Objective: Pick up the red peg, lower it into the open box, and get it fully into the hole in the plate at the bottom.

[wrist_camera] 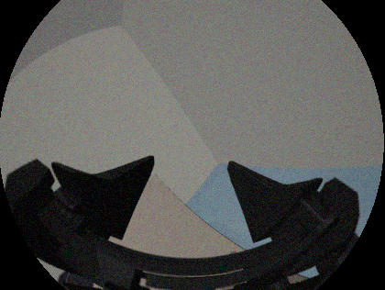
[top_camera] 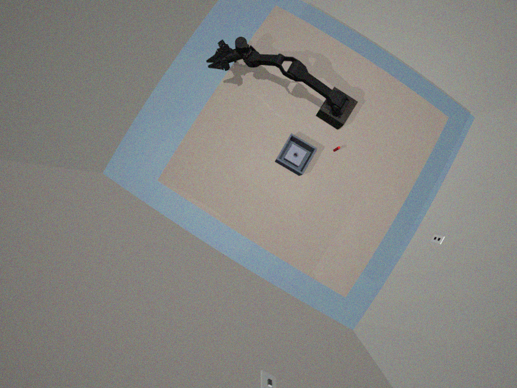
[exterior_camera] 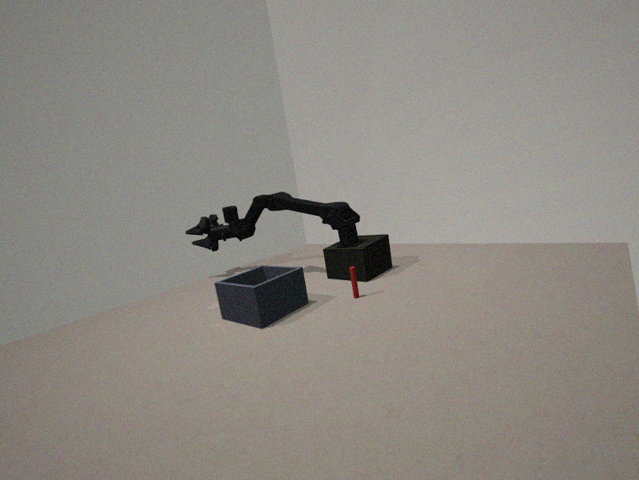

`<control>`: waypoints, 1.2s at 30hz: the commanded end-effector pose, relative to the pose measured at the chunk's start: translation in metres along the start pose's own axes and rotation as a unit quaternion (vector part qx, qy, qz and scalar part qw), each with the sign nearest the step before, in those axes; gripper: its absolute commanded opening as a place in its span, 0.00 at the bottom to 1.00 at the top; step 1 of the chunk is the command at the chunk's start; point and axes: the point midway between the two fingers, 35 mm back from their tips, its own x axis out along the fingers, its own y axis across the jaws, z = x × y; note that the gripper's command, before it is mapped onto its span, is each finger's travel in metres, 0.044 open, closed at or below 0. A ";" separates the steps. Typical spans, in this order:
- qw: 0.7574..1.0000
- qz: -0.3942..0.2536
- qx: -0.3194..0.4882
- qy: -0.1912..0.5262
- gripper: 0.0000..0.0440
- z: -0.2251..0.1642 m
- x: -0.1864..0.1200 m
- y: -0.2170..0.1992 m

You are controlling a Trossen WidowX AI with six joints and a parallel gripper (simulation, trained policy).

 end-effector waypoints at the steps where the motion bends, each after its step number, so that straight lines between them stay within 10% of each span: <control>1: 1.000 0.002 0.005 0.009 0.97 -0.004 0.004 0.005; 19: 0.951 -0.038 0.201 0.233 1.00 -0.147 0.093 0.208; 36: 0.866 -0.119 0.230 0.429 1.00 -0.278 0.024 0.453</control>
